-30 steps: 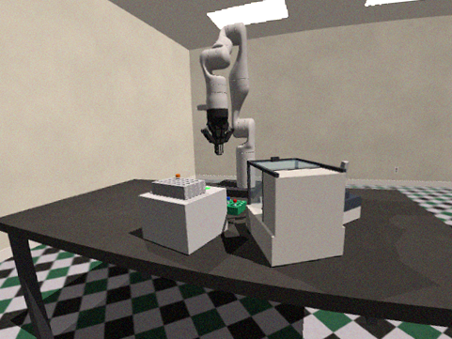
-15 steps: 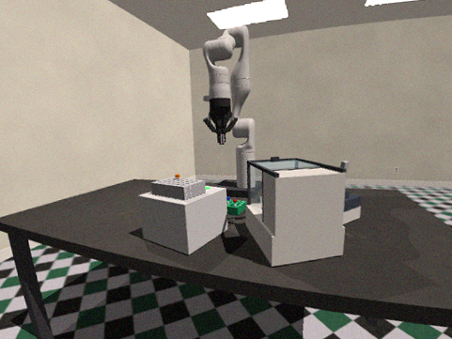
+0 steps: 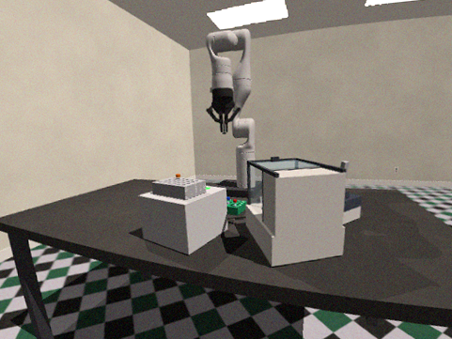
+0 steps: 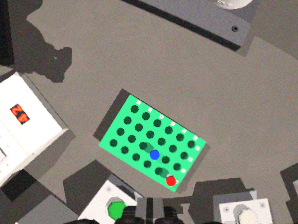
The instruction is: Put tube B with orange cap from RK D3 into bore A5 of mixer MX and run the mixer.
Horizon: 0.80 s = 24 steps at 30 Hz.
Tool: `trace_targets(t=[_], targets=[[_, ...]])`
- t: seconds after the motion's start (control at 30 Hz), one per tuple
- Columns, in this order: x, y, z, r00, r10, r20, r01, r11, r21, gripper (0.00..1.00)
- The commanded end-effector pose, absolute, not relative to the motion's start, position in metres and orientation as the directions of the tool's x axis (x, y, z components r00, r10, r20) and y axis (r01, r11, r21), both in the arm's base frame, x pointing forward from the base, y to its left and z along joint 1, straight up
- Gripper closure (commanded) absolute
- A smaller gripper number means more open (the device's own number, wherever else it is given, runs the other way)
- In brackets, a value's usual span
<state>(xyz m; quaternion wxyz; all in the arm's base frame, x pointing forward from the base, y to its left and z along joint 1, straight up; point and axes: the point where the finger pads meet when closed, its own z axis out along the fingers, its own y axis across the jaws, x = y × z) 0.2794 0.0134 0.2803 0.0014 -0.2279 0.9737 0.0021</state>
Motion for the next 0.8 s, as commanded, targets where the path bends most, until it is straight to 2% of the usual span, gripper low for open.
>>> trace_targets(t=[0.0, 0.63, 0.77], targets=[[0.2764, 0.0136, 0.2861, -0.922, -0.387, -0.003, -0.387, 0.922, 0.002, 0.9], [0.2764, 0.0136, 0.2861, -0.998, -0.058, -0.003, -0.058, 0.998, 0.003, 0.9], [0.2764, 0.0136, 0.2861, -0.999, -0.052, -0.003, -0.052, 0.999, 0.003, 0.9]])
